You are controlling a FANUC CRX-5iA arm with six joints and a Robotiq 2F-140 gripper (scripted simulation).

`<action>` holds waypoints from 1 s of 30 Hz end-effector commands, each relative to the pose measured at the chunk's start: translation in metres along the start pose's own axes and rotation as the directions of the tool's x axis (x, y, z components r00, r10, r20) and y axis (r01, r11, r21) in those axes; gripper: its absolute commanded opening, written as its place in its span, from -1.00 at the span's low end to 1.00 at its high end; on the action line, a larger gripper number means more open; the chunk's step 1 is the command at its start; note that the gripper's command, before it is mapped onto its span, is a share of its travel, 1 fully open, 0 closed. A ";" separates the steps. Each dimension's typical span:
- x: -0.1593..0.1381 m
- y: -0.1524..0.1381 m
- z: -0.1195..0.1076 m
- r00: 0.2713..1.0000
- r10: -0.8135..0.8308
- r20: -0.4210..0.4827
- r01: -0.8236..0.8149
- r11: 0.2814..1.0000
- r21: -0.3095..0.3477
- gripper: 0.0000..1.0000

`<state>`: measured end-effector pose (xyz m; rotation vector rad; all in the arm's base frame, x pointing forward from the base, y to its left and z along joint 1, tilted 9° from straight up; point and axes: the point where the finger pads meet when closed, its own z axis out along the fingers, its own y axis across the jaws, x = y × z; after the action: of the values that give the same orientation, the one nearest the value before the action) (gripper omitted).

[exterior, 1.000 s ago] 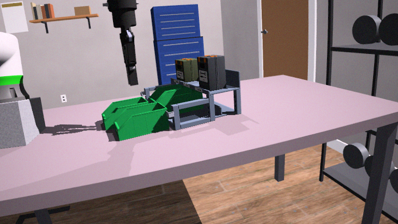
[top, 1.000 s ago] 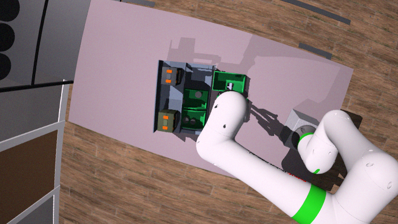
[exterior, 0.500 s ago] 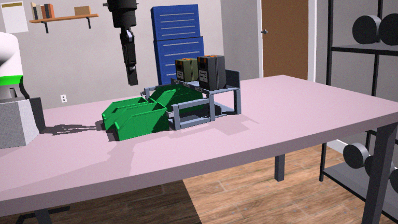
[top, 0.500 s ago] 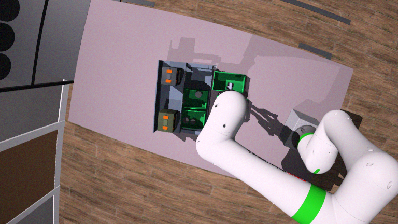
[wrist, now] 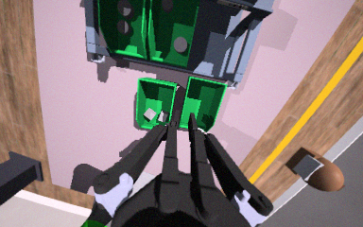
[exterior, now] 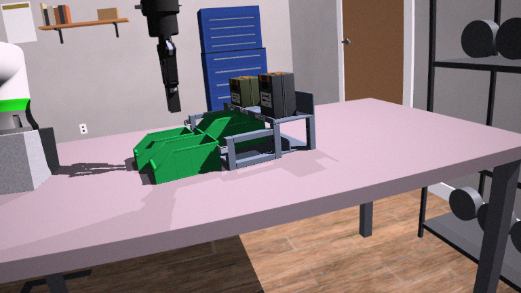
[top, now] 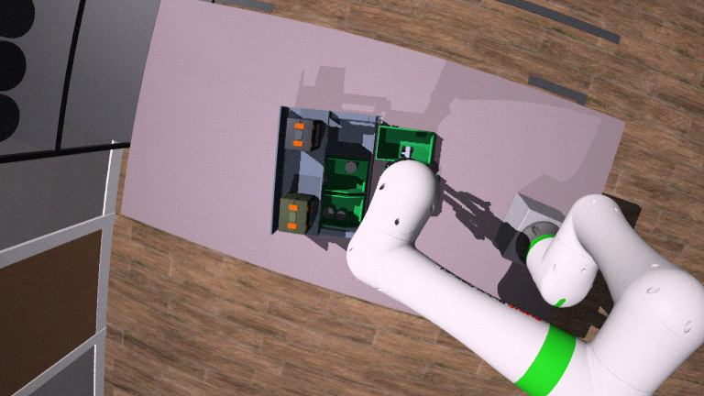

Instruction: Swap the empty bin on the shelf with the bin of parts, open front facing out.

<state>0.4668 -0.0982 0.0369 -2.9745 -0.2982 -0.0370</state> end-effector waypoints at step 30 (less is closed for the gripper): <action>0.000 0.001 0.046 1.000 -0.001 -0.001 0.001 1.000 -0.001 -0.53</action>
<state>0.4671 -0.0923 -0.0052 -2.9742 -0.2989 -0.0362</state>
